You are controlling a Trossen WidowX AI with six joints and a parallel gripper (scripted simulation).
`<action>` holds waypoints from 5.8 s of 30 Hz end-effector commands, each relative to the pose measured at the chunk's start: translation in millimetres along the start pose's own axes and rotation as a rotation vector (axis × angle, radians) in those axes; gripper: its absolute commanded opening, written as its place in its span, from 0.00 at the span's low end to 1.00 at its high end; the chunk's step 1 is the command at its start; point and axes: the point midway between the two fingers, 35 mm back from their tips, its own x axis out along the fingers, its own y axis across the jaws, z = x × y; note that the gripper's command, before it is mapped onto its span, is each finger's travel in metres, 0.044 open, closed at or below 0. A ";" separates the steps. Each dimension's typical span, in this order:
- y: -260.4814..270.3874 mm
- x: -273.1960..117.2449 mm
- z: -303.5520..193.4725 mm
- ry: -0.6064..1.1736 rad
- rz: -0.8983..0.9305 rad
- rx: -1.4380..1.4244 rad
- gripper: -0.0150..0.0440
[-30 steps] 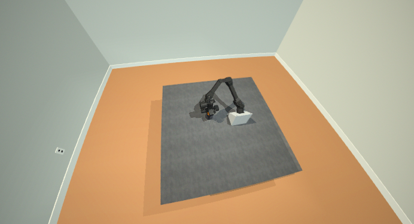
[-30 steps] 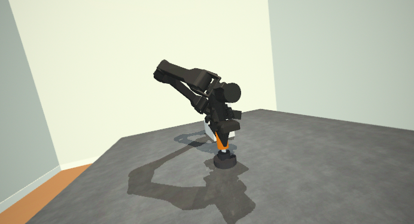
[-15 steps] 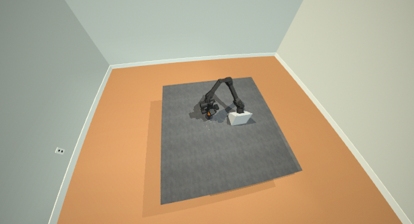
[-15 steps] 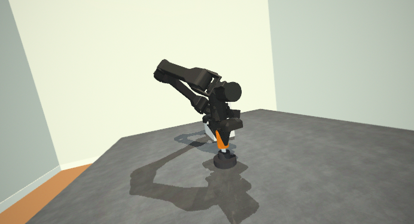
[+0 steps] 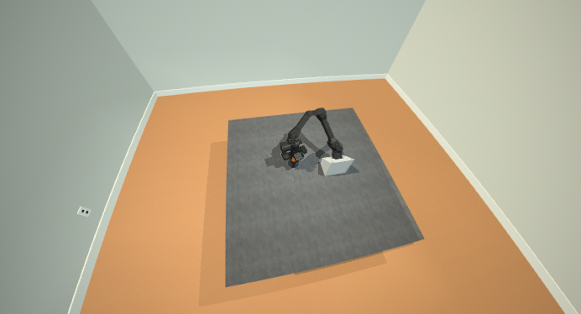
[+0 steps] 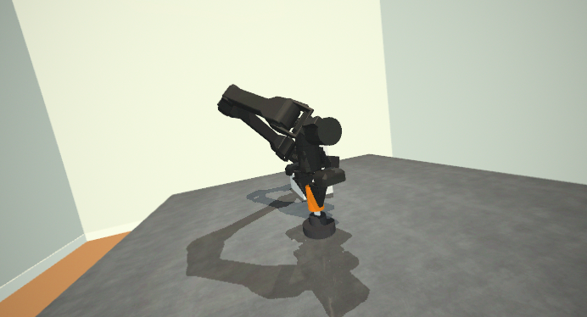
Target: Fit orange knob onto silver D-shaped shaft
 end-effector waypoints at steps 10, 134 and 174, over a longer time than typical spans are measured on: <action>-0.1 -4.0 1.1 0.003 -0.002 -0.014 0.25; -0.9 -3.5 0.4 0.003 -0.001 -0.642 0.25; 0.3 0.6 0.7 0.004 0.000 -0.843 0.25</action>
